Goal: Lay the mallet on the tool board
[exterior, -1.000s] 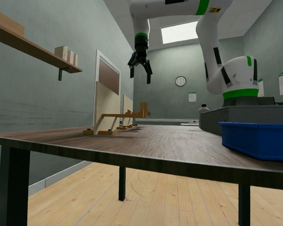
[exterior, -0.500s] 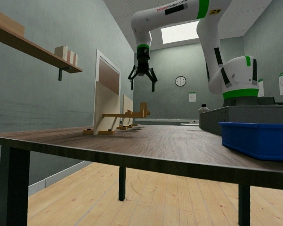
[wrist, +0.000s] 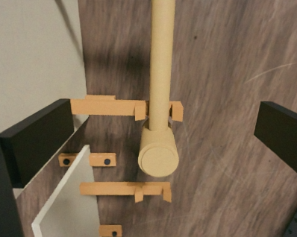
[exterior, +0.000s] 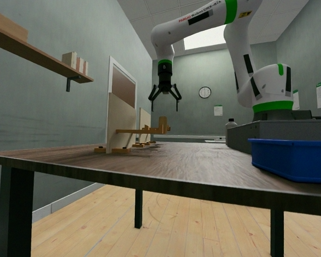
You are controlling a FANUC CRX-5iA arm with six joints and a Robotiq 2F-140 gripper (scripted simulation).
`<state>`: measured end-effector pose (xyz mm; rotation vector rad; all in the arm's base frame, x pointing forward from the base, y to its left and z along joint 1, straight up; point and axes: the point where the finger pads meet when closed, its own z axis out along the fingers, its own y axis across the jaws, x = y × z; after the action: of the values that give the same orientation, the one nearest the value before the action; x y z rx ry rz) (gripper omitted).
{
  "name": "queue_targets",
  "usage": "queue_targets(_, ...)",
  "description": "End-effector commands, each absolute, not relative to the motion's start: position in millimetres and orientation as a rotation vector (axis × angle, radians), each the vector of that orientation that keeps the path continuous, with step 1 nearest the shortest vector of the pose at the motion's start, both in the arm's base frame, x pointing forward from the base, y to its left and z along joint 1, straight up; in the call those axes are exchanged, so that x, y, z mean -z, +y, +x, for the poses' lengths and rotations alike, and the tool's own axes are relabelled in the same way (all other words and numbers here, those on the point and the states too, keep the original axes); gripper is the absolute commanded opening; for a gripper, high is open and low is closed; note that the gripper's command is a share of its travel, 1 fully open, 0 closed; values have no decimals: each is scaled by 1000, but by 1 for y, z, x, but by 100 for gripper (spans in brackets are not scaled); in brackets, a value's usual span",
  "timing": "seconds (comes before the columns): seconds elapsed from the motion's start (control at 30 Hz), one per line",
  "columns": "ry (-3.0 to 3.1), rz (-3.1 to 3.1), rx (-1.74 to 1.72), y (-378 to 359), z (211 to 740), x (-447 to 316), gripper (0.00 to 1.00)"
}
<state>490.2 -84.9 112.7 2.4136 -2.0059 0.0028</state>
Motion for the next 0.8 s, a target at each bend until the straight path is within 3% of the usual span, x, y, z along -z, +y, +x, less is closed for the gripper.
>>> queue_targets(0.0,-2016,2406,-7,-86,491,-113,100)
queue_targets(0.4,-2016,2406,-7,-86,491,-18,100)
queue_targets(0.77,-2016,2406,-7,-86,491,-13,100)
